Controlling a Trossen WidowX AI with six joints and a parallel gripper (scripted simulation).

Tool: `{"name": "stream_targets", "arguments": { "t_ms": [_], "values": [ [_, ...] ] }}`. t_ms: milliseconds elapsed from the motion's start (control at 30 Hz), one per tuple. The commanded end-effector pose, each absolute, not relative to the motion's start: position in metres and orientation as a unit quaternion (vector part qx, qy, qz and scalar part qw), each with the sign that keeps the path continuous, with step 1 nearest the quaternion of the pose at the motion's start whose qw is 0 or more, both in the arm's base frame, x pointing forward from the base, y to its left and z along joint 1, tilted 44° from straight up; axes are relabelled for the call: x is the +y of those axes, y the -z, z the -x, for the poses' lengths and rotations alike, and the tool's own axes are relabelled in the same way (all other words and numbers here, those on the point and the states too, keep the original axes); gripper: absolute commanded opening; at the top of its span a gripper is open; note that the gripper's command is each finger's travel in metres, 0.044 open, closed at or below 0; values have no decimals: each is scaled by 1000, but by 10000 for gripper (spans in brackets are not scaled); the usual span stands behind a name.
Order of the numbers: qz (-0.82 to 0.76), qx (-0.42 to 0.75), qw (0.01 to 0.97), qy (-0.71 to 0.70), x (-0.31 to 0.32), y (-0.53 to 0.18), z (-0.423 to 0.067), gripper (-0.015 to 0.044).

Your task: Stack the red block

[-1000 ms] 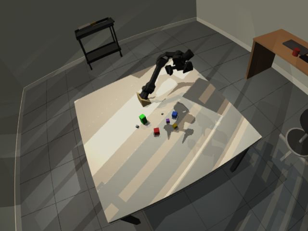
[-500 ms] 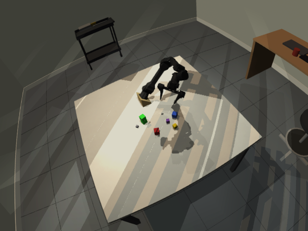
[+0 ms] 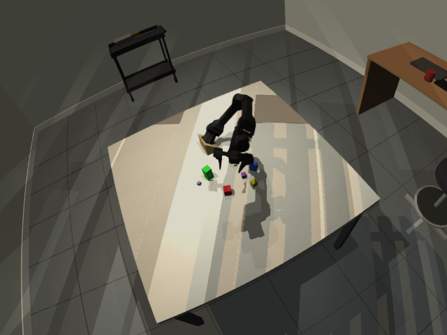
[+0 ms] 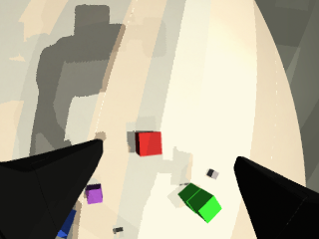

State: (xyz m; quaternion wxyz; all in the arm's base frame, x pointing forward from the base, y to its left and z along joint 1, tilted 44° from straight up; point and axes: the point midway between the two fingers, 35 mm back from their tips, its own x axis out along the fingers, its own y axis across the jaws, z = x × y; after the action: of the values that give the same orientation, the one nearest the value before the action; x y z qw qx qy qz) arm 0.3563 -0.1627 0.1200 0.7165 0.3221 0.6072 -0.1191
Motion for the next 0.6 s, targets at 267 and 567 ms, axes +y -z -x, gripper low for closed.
{"name": "stream_targets", "arguments": {
  "t_ms": [267, 567],
  "values": [
    [-393, 662, 633, -85, -139, -41, -343, 440],
    [-409, 659, 621, -113, -136, -32, -343, 440]
  ]
}}
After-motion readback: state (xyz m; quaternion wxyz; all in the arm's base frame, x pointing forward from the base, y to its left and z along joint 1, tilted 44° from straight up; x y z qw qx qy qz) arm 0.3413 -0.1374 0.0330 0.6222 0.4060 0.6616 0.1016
